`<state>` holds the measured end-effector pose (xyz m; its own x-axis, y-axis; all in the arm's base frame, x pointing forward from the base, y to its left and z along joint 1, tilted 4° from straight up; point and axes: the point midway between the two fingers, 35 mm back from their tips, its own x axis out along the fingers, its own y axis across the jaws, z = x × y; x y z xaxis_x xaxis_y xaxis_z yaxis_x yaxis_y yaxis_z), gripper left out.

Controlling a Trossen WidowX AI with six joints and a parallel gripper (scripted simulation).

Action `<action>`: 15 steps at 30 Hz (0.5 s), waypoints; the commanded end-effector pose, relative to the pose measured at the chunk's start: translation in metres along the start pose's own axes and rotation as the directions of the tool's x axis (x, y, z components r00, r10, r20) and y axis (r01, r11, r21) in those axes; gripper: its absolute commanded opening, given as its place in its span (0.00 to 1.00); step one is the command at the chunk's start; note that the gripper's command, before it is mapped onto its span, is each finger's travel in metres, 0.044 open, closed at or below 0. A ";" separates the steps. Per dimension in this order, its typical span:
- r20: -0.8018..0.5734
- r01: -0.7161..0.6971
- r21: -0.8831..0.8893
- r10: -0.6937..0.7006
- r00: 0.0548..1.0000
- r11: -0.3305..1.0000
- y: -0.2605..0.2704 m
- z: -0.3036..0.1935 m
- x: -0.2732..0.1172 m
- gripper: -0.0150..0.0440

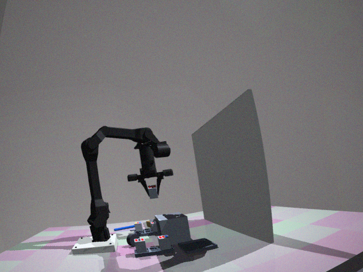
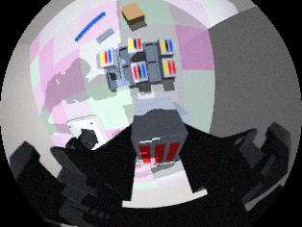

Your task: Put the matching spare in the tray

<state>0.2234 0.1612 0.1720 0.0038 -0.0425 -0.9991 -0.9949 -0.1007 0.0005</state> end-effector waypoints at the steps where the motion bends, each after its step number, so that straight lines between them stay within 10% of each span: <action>1: -0.005 0.005 -0.004 -0.005 1.000 1.000 -0.012 -0.010 -0.001 0.25; 15: -0.008 0.008 -0.023 -0.008 1.000 1.000 -0.064 -0.068 -0.005 0.25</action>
<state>0.2844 0.1112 0.1782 0.0095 -0.0438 -0.9990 -0.9930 -0.1181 -0.0042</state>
